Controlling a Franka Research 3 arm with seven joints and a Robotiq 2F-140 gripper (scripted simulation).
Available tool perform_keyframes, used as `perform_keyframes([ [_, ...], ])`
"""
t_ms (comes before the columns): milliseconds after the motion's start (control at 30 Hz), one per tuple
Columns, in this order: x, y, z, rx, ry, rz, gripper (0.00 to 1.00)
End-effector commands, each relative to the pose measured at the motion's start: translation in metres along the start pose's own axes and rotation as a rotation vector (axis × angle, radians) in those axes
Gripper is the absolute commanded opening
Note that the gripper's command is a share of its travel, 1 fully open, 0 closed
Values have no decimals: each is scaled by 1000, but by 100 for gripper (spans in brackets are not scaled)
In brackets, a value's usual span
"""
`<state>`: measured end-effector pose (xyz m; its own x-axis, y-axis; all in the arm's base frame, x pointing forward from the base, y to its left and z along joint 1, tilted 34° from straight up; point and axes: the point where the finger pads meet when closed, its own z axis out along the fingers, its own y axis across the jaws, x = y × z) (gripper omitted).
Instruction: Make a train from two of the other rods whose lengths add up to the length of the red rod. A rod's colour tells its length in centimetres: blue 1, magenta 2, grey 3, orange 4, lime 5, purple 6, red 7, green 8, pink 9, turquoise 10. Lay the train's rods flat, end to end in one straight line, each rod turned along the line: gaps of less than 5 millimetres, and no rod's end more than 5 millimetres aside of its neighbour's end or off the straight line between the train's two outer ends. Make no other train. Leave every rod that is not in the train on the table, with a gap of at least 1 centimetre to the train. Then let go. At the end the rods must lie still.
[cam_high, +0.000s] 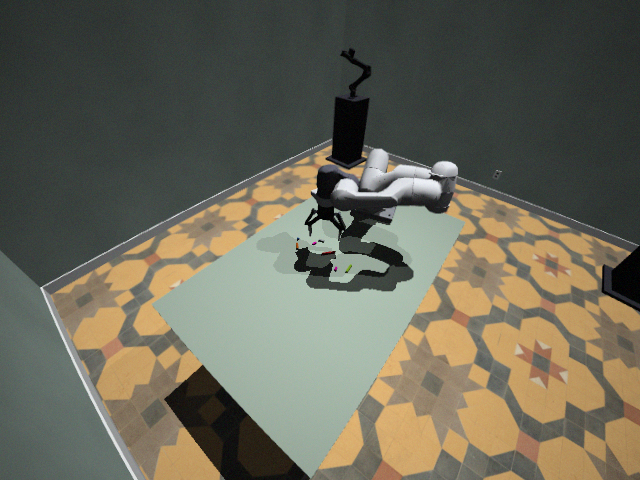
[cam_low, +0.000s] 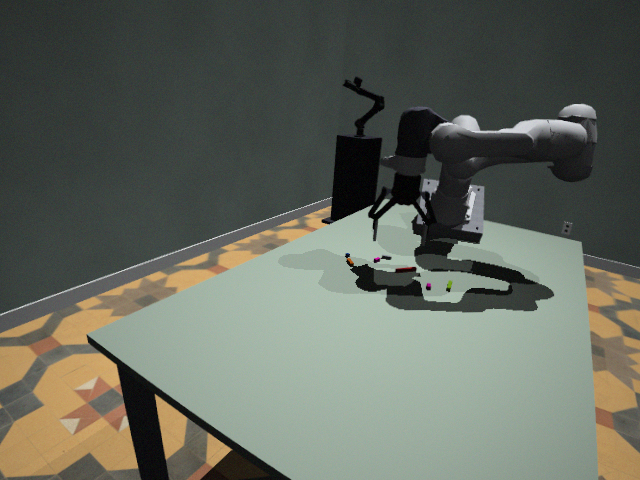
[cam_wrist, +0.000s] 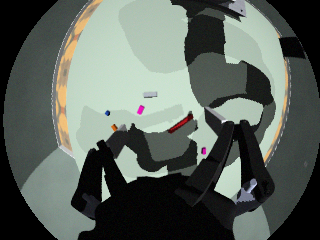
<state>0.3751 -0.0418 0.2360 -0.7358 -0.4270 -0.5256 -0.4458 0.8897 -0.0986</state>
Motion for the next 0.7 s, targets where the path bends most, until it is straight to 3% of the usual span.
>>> perform_keyframes([
  [0,3,-3,-1,-2,-3,-153,100],
  [667,15,-9,-3,0,-8,-449,100],
])
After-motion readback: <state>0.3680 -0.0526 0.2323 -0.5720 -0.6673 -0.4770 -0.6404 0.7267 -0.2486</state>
